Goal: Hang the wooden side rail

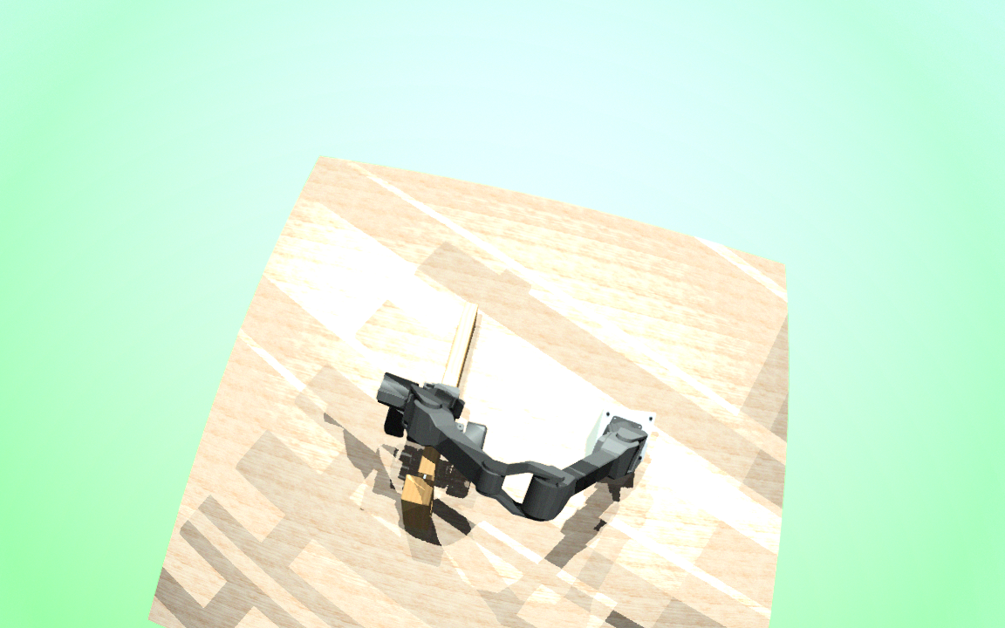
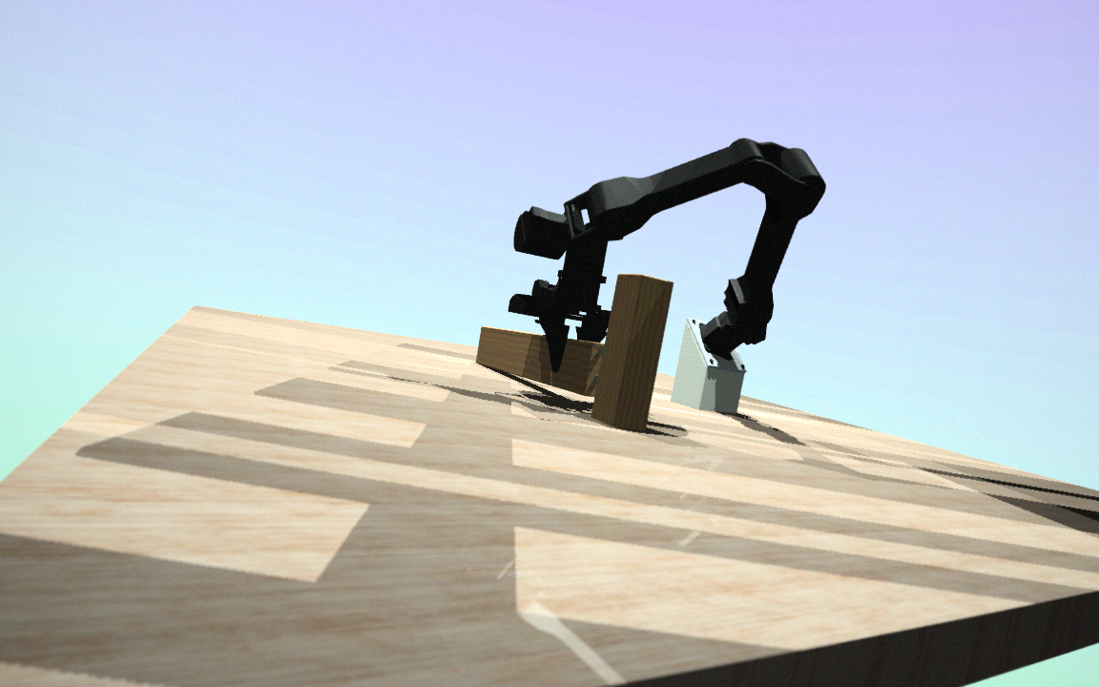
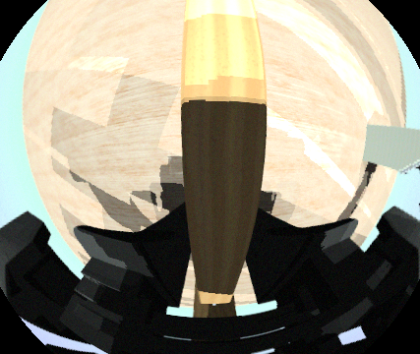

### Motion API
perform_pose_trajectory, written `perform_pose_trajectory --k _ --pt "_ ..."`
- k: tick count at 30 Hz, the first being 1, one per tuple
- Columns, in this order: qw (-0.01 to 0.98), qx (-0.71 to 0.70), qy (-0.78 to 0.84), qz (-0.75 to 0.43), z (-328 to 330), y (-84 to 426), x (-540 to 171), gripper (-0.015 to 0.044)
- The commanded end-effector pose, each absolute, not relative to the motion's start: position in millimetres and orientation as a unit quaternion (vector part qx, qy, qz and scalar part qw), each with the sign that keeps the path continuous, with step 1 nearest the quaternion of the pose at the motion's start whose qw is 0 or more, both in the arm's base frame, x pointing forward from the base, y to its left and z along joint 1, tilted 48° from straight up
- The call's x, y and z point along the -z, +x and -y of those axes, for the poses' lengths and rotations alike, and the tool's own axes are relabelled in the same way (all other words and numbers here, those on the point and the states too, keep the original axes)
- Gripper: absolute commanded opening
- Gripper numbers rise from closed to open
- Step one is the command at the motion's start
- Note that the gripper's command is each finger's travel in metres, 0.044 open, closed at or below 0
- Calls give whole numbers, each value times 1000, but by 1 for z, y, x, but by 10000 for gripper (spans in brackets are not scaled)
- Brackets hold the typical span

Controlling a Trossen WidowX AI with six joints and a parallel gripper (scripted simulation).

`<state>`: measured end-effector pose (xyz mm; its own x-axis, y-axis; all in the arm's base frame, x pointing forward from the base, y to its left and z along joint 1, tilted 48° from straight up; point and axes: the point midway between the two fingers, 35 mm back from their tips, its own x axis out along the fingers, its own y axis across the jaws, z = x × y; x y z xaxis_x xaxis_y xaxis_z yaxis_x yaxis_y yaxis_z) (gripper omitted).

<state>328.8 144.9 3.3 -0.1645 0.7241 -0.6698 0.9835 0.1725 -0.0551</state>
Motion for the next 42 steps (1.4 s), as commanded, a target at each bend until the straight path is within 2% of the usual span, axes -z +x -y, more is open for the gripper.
perform_pose_trajectory --k 1,42 --pt "258 251 595 -718 -144 330 -5 0" --pt "258 251 595 -718 -147 330 -8 0"
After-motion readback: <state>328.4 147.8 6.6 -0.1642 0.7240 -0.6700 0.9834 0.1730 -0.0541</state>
